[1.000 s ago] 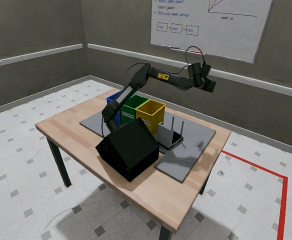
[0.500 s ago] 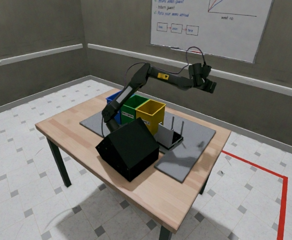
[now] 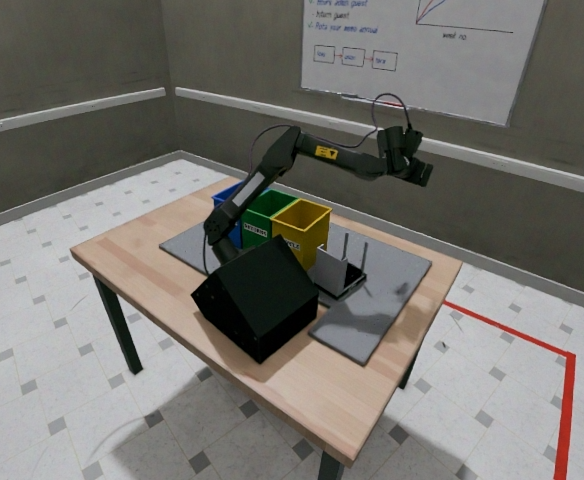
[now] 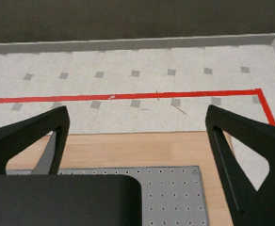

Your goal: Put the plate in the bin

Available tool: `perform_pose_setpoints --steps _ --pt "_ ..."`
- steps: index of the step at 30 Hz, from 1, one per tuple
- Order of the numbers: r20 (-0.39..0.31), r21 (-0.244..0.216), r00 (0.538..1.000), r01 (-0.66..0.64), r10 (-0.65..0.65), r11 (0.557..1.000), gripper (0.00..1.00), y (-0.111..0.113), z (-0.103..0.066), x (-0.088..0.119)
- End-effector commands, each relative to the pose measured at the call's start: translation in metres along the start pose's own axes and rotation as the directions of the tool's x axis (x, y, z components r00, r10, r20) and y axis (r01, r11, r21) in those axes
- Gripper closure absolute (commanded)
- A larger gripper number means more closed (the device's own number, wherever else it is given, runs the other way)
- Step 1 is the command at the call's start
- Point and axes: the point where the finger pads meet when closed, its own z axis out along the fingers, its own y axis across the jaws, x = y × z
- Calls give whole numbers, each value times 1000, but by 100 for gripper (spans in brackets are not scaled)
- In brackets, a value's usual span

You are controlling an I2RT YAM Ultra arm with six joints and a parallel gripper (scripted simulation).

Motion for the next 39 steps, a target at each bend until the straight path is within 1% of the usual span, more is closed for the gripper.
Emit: perform_pose_setpoints --steps 1,9,10,11,16,17,18,19,21,22,23,25,26,27,28,29,32,33,34,35,36,37,39 --pt "68 34 996 60 -62 998 0 2 -22 -41" --pt "68 34 996 60 -62 998 0 2 -22 -41" --pt "45 68 998 33 -36 997 0 -5 -23 -31" --pt "43 77 998 40 -43 996 0 -8 -24 -32" --pt "44 77 998 41 -45 996 0 -8 -24 -32" --pt "22 109 1000 20 -22 994 0 -14 -25 -22" --pt "13 121 1000 13 -15 993 0 -18 -26 -16" --pt "20 118 999 31 -34 993 0 -16 -26 -24" --pt "23 117 999 39 -42 992 0 -15 -26 -27" --pt "4 144 999 33 -33 989 0 -19 -27 -22" --pt "-10 159 1000 17 -16 987 0 -24 -29 -12" --pt "-10 159 1000 17 -16 987 0 -24 -29 -12" --pt "-3 156 999 35 -34 987 0 -23 -29 -19" --pt "-24 181 999 32 -28 983 0 -25 -30 -15" --pt "-34 194 999 31 -25 981 0 -28 -31 -12" --pt "-40 196 999 16 -8 980 0 -32 -32 -3" --pt "-40 196 999 17 -10 980 0 -31 -32 -4" --pt "-57 217 998 30 -18 976 0 -32 -33 -6" --pt "-70 229 997 28 -12 973 0 -35 -35 -1" --pt "-83 236 996 -5 25 972 0 -40 -37 17" --pt "-72 230 997 23 -6 973 0 -36 -36 3" --pt "-69 229 998 30 -15 973 0 -35 -36 0" --pt "-107 262 994 31 -3 965 0 -39 -39 8"
